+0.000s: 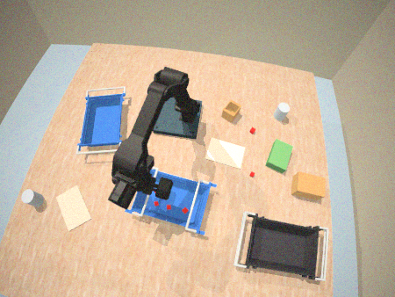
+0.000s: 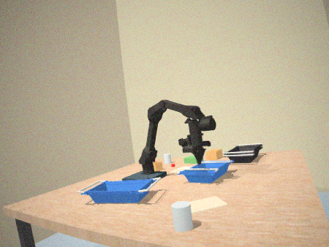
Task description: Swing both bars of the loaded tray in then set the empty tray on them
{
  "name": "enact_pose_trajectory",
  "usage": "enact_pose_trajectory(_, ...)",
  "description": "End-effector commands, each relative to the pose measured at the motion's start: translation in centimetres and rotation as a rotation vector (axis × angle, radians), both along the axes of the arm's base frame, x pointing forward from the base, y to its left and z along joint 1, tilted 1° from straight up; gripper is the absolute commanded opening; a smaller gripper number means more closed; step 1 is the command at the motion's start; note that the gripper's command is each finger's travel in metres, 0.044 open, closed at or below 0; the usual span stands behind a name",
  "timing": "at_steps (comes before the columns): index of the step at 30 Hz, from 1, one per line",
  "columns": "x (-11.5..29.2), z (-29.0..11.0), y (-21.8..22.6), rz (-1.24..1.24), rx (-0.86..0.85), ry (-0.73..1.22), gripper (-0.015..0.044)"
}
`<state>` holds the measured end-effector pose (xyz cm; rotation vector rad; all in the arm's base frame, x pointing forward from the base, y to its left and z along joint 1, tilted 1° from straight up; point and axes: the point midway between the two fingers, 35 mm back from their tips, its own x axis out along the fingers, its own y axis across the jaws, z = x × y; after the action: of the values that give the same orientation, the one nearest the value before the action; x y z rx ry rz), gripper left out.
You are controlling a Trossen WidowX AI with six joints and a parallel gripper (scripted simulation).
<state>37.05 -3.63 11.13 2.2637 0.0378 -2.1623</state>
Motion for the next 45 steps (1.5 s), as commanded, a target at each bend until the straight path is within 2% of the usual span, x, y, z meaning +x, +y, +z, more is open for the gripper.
enact_pose_trajectory(1, 0.0, 0.0, 0.0, 0.0, 0.0, 0.0, 0.0)
enact_pose_trajectory(6, 0.0, 0.0, 0.0, 0.0, 0.0, 0.0, 0.0)
enact_pose_trajectory(15, 0.1, 1.1, 0.0, 0.0, 0.0, 0.0, 0.0236)
enact_pose_trajectory(23, -0.7, 8.8, 0.0, 0.0, 0.0, 0.0, 0.044)
enact_pose_trajectory(24, -0.2, 6.0, -0.3, 0.002, -0.002, 0.0, 0.044)
enact_pose_trajectory(31, -5.0, 4.9, -10.3, 0.11, -0.043, 0.002, 0.044)
enact_pose_trajectory(37, -11.8, 3.2, -17.4, 0.2, -0.043, 0.015, 0.044)
enact_pose_trajectory(45, -21.8, 0.8, -22.4, 0.309, -0.038, 0.022, 0.044)
